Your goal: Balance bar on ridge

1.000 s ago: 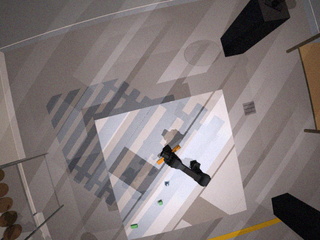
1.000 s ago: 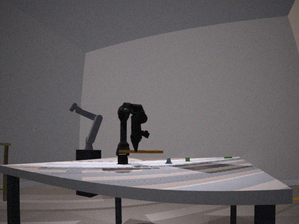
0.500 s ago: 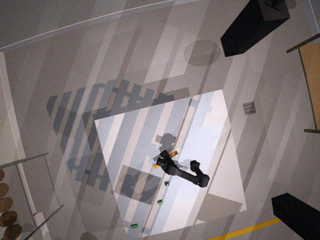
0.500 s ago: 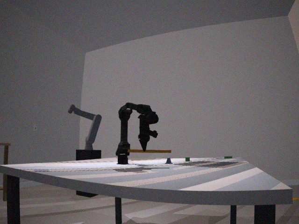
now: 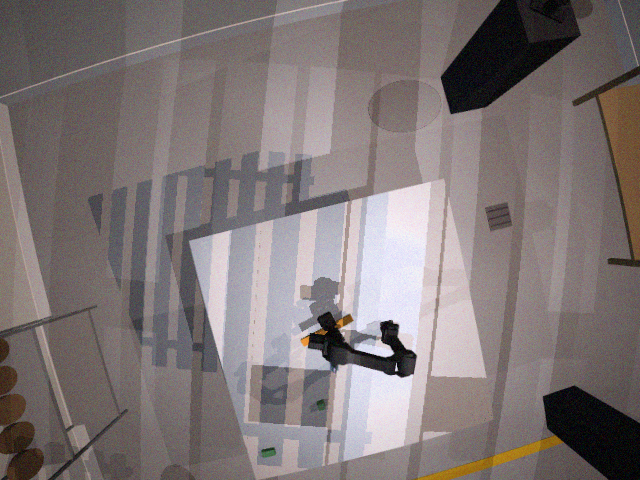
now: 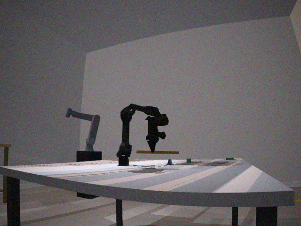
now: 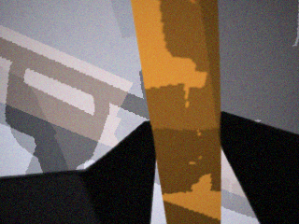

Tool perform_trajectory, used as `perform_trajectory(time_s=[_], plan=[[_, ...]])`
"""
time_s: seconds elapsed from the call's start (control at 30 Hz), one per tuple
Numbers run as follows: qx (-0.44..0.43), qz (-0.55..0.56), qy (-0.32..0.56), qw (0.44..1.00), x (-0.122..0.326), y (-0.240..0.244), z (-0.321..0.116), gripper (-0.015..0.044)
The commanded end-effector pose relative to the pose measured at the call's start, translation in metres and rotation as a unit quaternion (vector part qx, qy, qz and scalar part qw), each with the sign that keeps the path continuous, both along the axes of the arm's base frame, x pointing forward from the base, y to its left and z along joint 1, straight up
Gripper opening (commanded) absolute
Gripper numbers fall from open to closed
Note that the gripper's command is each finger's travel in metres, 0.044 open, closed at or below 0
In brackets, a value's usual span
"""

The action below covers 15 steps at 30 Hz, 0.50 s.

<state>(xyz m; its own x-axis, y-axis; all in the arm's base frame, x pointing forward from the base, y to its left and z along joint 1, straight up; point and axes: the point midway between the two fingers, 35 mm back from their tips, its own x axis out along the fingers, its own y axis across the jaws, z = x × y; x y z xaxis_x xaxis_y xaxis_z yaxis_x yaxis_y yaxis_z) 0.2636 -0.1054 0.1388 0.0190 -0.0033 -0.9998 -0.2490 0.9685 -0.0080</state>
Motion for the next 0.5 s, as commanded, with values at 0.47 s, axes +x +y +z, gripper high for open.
perform_trajectory(time_s=[0.47], plan=[[0.001,-0.059,-0.003,0.998,0.024,0.062,0.002,0.0000]])
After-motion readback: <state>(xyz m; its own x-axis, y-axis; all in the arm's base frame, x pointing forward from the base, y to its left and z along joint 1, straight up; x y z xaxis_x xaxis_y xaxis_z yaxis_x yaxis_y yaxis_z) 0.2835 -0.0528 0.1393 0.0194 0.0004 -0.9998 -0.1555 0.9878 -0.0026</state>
